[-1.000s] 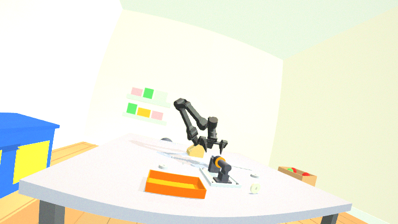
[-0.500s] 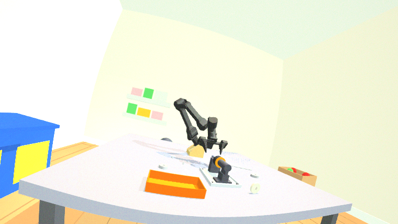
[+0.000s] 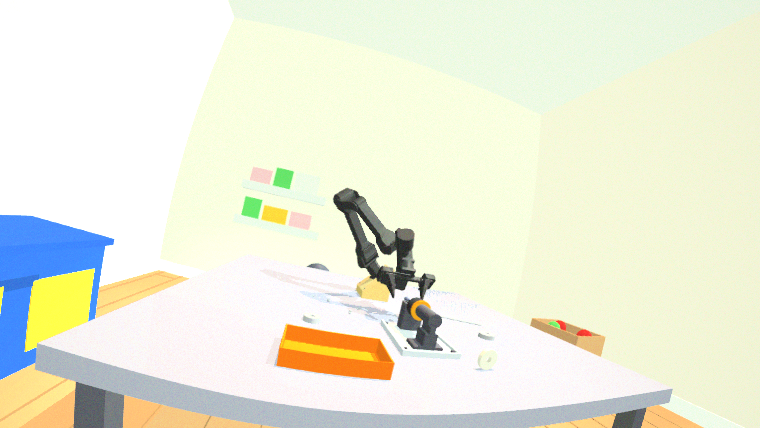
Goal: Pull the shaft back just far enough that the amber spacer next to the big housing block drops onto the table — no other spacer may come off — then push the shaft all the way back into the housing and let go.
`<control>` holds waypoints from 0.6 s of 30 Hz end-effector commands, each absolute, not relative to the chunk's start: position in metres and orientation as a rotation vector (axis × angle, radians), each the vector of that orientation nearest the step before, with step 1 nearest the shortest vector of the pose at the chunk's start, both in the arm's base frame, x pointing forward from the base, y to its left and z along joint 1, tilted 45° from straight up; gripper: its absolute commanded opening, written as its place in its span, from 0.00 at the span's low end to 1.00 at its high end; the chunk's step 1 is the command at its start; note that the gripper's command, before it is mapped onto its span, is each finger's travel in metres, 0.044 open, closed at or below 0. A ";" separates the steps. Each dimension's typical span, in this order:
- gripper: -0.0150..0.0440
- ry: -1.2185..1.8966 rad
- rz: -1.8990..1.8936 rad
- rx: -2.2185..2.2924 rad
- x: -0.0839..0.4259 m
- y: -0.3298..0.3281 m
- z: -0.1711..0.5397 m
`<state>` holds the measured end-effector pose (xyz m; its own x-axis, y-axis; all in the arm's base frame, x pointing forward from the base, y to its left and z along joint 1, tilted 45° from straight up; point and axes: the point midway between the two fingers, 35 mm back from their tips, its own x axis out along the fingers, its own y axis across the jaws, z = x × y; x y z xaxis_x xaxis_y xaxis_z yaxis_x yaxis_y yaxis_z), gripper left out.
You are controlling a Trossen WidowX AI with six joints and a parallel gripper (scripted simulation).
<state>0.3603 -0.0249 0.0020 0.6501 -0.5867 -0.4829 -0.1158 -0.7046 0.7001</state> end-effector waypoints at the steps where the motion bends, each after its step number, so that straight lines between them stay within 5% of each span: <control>1: 1.00 -0.539 -0.954 2.226 0.365 -0.029 -0.002; 18: 1.00 -0.539 -0.952 2.225 0.370 -0.035 -0.006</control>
<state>0.3697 -0.0356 -0.0056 0.6492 -0.5891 -0.4811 -0.1177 -0.7027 0.7016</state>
